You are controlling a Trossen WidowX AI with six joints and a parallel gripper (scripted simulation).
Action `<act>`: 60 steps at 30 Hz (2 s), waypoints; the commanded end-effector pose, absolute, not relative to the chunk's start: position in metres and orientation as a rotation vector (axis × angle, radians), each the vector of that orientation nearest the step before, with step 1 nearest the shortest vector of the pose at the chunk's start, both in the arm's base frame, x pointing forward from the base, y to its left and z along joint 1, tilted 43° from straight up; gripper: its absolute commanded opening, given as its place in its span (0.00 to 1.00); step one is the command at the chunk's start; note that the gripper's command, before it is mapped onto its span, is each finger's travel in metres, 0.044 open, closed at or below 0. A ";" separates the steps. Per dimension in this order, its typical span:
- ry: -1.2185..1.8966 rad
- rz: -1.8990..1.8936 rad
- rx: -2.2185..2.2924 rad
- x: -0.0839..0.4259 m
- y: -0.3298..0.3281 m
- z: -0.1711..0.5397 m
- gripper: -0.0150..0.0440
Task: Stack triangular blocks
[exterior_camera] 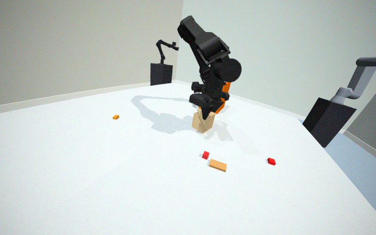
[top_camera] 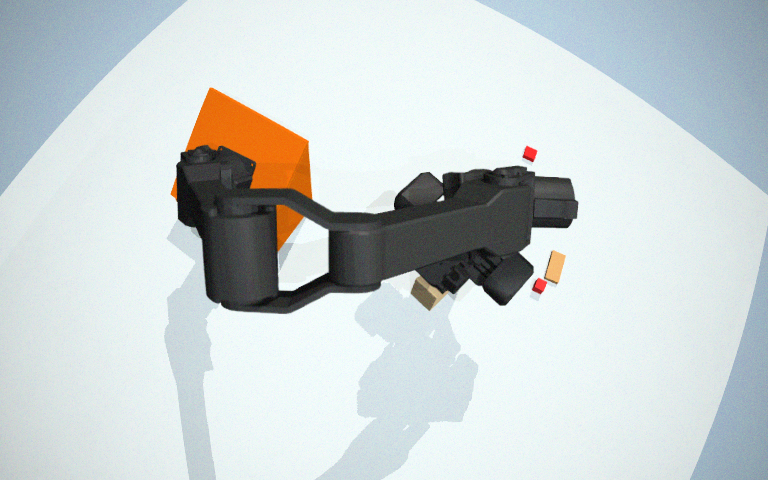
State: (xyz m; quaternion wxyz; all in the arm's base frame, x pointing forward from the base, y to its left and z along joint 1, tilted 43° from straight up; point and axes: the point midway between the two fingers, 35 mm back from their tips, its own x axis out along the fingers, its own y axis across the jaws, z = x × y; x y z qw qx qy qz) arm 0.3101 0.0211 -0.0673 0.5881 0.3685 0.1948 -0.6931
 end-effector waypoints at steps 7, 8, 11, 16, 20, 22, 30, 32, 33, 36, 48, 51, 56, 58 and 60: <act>0.452 -1.610 0.853 0.310 0.015 -0.069 0.25; 0.452 -1.610 0.853 0.310 0.015 -0.070 0.25; 0.452 -1.610 0.853 0.309 0.013 -0.070 0.25; 0.452 -1.610 0.853 0.309 0.010 -0.072 0.25; 0.452 -1.611 0.853 0.309 0.007 -0.073 0.25; 0.452 -1.611 0.853 0.308 0.006 -0.074 0.25; 0.452 -1.611 0.852 0.308 0.002 -0.076 0.25; 0.451 -1.611 0.852 0.308 0.001 -0.076 0.25; 0.451 -1.611 0.852 0.308 0.001 -0.076 0.25; 0.451 -1.611 0.852 0.308 0.001 -0.076 0.25; 0.452 -1.609 0.850 0.308 0.001 -0.076 0.25; 0.452 -1.609 0.850 0.308 0.001 -0.076 0.25; 0.452 -1.609 0.850 0.308 0.000 -0.077 0.25; 0.452 -1.609 0.850 0.308 0.000 -0.077 0.25; 0.452 -1.609 0.850 0.307 0.000 -0.077 0.25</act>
